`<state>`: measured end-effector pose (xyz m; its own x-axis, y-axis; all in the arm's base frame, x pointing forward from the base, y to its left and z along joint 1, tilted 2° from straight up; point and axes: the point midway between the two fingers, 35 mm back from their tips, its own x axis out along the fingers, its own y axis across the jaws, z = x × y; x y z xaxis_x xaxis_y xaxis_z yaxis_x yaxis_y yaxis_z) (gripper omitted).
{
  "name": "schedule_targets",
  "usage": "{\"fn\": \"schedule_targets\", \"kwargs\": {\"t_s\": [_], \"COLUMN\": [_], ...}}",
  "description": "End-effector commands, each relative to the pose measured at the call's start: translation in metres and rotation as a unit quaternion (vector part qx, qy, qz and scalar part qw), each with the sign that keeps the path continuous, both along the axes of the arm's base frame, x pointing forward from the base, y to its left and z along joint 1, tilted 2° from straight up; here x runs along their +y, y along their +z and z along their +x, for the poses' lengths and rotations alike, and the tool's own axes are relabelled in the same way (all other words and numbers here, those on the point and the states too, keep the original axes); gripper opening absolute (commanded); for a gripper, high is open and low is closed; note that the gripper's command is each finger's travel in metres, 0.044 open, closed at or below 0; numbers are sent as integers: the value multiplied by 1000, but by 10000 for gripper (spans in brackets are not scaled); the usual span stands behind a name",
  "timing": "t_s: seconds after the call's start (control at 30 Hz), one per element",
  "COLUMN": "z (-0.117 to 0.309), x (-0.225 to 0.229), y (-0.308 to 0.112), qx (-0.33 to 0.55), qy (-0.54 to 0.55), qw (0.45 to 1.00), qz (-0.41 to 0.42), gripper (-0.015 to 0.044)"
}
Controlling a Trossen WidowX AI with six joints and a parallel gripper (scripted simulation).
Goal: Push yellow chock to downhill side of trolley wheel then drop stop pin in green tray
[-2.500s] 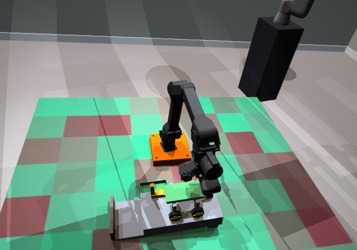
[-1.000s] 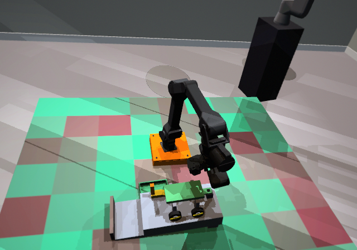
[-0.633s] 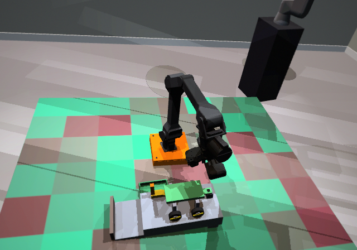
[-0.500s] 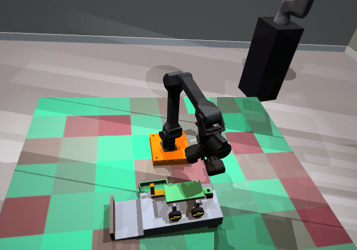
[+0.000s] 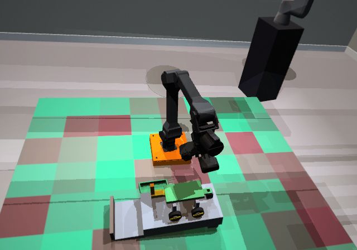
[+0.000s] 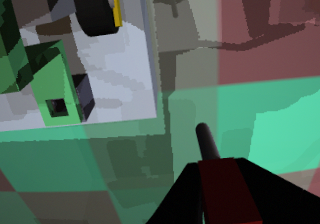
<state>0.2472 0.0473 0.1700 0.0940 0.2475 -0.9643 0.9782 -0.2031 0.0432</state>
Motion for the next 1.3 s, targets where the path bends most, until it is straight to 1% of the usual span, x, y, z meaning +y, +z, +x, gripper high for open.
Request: {"fn": "schedule_targets", "kwargs": {"t_s": [0.0, 1.27], "z": [-3, -32], "x": [-12, -150], "y": [-1, -21], "qx": [-3, -2], "qy": [0, 0], "qw": [1000, 1000], "qz": [2, -6], "gripper": [0, 0]}}
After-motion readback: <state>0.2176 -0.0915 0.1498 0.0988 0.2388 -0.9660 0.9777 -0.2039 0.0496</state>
